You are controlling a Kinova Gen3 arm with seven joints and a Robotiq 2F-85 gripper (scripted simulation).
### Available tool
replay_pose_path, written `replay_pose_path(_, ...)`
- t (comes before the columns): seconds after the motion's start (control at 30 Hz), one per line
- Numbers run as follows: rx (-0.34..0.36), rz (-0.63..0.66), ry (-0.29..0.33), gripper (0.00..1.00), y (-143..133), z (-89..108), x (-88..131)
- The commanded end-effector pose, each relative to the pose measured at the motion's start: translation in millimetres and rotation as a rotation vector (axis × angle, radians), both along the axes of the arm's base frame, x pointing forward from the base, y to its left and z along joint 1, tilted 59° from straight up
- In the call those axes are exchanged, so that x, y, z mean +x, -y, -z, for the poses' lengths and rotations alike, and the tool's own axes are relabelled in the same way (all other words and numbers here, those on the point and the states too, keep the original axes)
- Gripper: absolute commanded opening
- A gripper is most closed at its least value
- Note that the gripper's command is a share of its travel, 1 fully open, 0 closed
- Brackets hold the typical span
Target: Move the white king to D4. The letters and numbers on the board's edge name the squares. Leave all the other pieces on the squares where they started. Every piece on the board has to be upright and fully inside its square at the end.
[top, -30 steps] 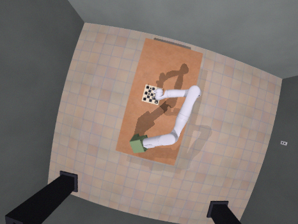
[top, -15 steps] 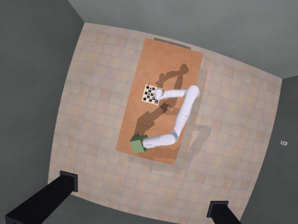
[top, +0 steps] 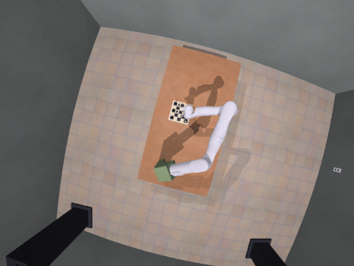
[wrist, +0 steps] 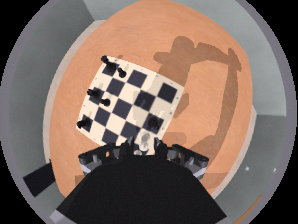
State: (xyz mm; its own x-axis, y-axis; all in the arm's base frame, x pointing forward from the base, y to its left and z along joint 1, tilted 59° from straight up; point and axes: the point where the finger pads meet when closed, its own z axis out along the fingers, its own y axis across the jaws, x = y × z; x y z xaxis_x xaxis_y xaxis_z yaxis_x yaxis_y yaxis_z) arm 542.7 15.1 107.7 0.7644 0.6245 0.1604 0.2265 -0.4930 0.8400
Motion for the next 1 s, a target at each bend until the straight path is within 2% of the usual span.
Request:
replay_pose_path(0.0, 0.001, -0.002, 0.001, 0.41, -1.0, -0.3, 0.1)
replay_pose_path(0.43, 0.001, -0.002, 0.001, 0.41, -1.0, -0.3, 0.1)
replay_pose_path(0.47, 0.001, -0.002, 0.001, 0.00, -1.0, -0.3, 0.1)
replay_pose_path(0.97, 0.001, -0.002, 0.001, 0.00, -1.0, -0.3, 0.1)
